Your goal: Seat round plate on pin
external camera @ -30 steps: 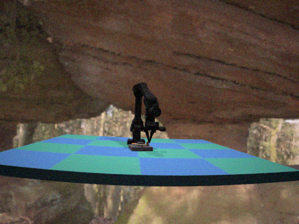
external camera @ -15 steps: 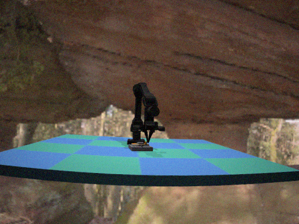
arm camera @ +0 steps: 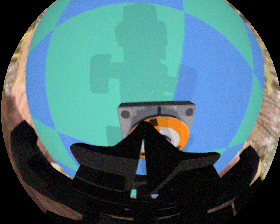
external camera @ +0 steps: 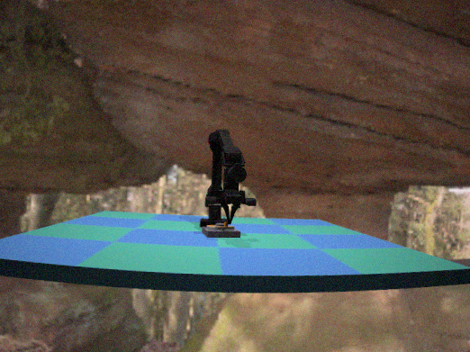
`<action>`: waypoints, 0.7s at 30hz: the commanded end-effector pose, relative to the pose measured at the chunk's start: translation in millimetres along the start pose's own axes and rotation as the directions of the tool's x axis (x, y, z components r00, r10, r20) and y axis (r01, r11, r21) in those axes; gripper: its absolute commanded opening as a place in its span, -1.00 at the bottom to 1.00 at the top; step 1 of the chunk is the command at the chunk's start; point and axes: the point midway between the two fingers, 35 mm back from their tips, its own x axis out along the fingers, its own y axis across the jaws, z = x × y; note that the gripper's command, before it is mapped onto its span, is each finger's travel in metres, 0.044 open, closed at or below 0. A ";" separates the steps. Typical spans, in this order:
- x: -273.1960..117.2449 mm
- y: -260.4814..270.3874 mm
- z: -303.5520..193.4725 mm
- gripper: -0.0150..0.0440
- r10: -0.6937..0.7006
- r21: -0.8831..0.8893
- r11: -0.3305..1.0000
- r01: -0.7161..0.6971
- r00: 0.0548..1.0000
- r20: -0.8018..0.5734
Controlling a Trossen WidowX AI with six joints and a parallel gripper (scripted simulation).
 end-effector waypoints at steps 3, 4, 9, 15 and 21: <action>0.9 -5.5 4.2 -0.49 -0.005 -0.002 1.000 0.005 1.000 -0.003; 0.9 -6.1 4.6 -0.49 -0.005 -0.002 1.000 0.005 1.000 -0.003; 1.8 -9.4 6.4 -0.49 -0.005 -0.002 1.000 0.005 1.000 -0.002; -15.8 -9.1 6.6 -0.49 -0.005 -0.002 1.000 0.005 1.000 -0.002; -41.7 -8.5 1.6 -0.49 -0.005 -0.002 1.000 0.005 1.000 -0.003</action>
